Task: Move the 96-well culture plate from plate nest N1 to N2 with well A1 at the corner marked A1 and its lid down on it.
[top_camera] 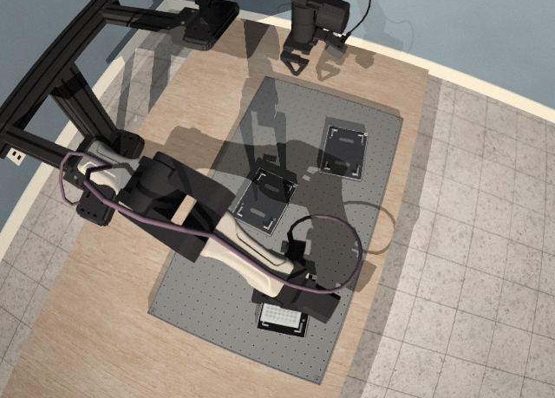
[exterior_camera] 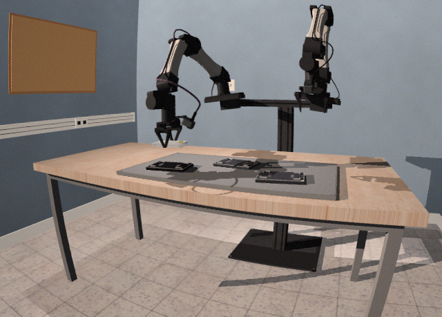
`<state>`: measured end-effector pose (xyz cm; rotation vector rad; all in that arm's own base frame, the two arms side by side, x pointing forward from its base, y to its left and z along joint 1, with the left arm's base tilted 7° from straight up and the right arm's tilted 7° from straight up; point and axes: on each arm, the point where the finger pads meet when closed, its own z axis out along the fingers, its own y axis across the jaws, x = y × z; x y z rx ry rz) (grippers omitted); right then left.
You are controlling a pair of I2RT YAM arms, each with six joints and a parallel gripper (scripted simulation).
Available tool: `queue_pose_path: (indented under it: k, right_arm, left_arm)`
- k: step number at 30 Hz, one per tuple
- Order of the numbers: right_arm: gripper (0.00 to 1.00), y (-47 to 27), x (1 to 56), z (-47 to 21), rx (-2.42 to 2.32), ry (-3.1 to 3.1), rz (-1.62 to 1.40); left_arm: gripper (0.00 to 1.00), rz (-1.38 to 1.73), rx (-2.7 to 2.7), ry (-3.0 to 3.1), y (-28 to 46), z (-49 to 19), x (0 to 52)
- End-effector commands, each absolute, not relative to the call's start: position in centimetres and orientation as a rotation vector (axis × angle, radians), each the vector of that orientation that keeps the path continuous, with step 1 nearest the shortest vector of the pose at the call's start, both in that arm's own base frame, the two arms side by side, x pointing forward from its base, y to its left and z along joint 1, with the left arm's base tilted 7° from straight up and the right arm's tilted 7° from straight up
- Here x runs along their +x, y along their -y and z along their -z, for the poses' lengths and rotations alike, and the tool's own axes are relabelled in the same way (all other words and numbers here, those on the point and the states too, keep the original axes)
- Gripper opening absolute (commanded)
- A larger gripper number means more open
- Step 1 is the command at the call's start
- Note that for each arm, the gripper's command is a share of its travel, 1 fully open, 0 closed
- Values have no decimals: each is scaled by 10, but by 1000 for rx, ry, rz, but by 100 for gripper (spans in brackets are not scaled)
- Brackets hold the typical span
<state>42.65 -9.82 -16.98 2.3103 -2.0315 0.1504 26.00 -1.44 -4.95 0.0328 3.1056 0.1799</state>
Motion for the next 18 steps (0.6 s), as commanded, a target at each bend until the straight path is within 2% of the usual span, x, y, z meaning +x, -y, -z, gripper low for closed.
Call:
queue_pose_path:
  k: [1,18]
  right_arm:
    - [0,97,433,162,2317,2036,-176]
    - [0,97,433,162,2317,2036,-176]
  left_arm:
    - [100,-173,49,-3088,17,47,266]
    - [100,-173,49,-3088,17,47,266]
